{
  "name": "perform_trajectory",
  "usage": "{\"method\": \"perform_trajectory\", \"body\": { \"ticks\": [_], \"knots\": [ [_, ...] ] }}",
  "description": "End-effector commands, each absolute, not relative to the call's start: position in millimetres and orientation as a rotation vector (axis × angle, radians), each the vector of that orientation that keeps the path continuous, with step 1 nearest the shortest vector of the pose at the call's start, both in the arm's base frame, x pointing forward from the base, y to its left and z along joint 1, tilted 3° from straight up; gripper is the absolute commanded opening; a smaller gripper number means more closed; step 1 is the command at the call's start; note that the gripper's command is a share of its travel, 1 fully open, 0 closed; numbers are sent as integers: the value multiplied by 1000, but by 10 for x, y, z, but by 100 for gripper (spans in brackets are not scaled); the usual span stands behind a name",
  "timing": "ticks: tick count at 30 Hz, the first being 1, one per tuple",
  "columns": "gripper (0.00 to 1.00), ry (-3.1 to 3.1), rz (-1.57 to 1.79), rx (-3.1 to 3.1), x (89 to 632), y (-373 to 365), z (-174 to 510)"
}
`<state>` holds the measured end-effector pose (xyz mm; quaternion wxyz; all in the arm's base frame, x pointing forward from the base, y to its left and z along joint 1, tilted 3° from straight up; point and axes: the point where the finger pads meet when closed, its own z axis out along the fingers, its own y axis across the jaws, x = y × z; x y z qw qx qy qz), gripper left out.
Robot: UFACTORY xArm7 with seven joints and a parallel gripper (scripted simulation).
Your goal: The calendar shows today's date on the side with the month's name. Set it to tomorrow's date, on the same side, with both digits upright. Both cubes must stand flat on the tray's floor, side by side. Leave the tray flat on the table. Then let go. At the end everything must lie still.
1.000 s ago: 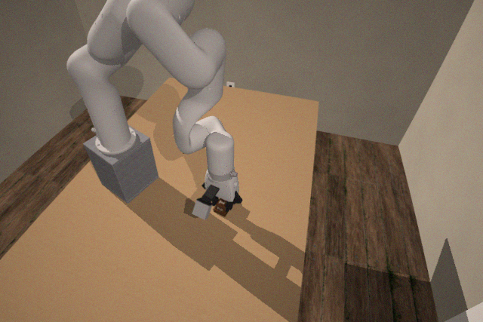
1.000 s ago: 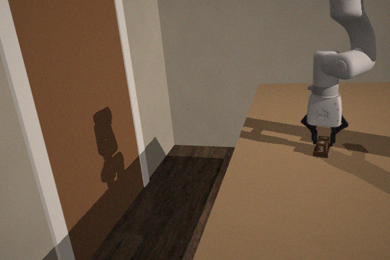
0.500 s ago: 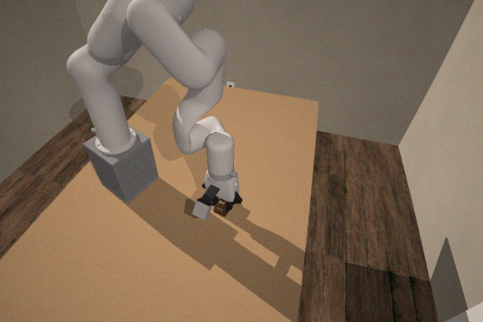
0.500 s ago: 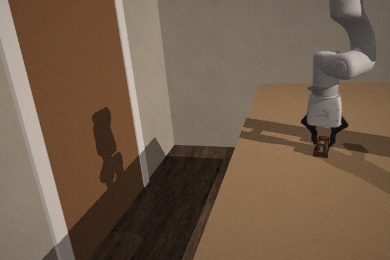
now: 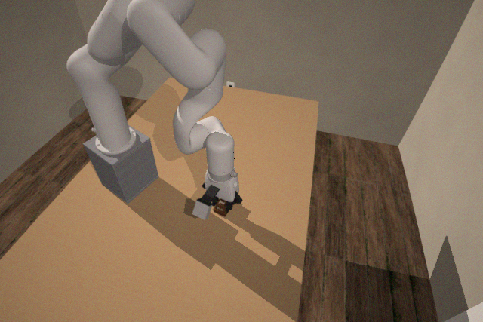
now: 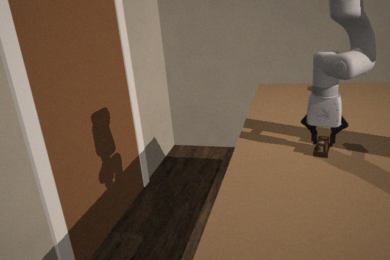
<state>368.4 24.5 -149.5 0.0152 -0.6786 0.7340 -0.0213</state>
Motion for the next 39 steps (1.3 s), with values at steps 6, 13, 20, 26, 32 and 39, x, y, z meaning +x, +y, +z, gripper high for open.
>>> {"method": "perform_trajectory", "body": {
  "ticks": [6, 13, 20, 26, 32, 39],
  "knots": [
    [49, 2282, -69, -2110, 3696, 247, -1488],
    [29, 2282, -69, -2110, 3696, 247, -1488],
    [29, 2282, -69, -2110, 3696, 247, -1488],
    [29, 2282, -69, -2110, 3696, 247, -1488],
    [29, 2282, -69, -2110, 3696, 247, -1488],
    [29, 2282, -69, -2110, 3696, 247, -1488]
  ]
}}
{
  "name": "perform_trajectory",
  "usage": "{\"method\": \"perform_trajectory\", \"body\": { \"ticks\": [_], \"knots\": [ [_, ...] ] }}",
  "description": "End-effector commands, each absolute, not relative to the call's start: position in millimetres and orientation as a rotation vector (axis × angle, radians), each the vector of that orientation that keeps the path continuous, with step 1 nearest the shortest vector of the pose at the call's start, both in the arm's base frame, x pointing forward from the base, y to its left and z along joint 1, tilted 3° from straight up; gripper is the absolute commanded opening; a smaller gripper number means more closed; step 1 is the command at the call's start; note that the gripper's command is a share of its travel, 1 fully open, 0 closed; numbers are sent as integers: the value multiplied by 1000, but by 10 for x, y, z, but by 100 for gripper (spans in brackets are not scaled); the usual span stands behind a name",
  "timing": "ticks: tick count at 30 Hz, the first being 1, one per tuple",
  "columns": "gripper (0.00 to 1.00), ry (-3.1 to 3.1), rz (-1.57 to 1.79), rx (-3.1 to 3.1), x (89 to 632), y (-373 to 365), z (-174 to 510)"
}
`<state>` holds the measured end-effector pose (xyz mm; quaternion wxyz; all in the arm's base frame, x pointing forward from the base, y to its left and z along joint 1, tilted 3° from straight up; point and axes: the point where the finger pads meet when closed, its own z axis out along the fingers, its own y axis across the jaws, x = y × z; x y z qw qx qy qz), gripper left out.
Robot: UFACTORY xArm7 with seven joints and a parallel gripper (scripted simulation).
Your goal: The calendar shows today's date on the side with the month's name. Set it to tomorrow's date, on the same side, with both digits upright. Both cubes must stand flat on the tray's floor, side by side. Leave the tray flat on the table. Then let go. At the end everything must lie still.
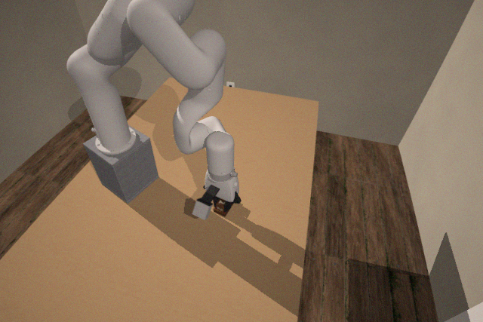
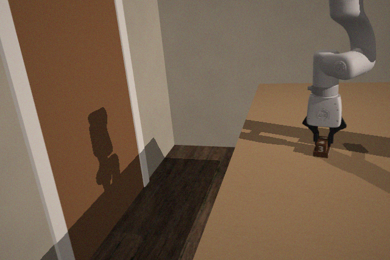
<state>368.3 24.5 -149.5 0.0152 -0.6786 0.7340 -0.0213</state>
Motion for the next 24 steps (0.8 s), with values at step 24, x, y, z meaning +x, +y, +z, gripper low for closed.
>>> {"method": "perform_trajectory", "body": {
  "ticks": [24],
  "knots": [
    [29, 2282, -69, -2110, 3646, 256, -569]
  ]
}}
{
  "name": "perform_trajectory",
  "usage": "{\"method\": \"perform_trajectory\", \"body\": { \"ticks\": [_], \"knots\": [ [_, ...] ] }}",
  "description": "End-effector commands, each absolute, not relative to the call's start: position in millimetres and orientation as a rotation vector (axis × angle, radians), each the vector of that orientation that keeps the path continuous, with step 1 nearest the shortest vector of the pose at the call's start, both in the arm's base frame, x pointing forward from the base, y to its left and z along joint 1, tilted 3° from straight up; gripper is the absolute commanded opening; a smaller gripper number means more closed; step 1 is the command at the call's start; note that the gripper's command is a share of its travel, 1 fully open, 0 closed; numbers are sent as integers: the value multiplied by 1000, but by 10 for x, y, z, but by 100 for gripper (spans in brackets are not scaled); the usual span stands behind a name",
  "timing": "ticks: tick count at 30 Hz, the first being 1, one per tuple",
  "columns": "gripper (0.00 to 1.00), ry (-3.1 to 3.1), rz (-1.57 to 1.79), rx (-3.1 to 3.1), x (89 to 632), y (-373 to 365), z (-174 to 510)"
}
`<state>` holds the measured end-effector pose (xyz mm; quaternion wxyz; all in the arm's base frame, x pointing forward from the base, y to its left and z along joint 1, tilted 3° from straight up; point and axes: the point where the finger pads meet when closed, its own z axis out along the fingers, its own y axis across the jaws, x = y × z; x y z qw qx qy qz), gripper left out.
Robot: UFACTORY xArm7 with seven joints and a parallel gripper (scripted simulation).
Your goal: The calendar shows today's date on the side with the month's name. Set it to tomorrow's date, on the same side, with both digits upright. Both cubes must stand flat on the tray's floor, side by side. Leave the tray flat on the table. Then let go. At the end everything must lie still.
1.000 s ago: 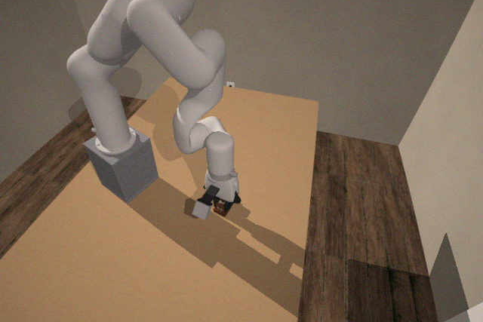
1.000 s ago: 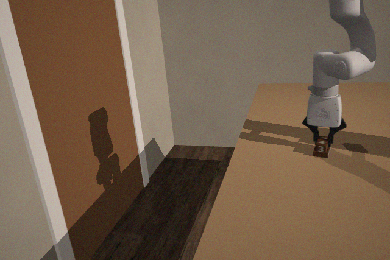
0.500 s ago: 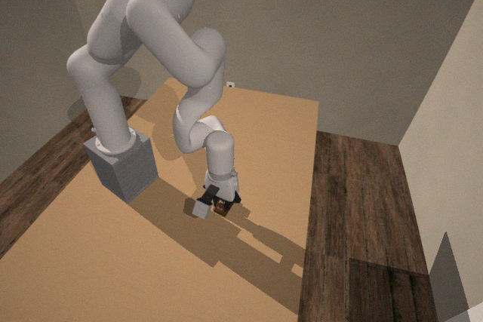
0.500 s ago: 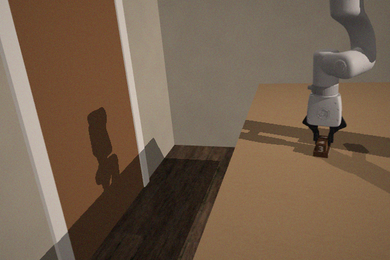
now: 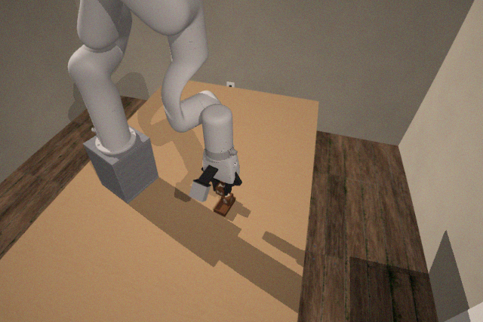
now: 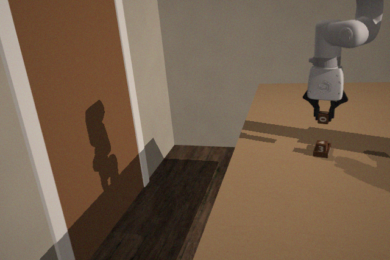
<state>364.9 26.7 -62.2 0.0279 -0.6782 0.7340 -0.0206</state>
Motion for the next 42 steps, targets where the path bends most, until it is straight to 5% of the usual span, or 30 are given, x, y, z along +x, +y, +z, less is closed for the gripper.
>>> {"method": "perform_trajectory", "body": {
  "ticks": [1, 19, 42],
  "knots": [
    [29, 2282, -69, -2110, 3644, 257, -538],
    [29, 2342, -64, -2045, 3683, 260, -499],
    [29, 3009, -31, -776, 4459, 389, -568]
  ]
}}
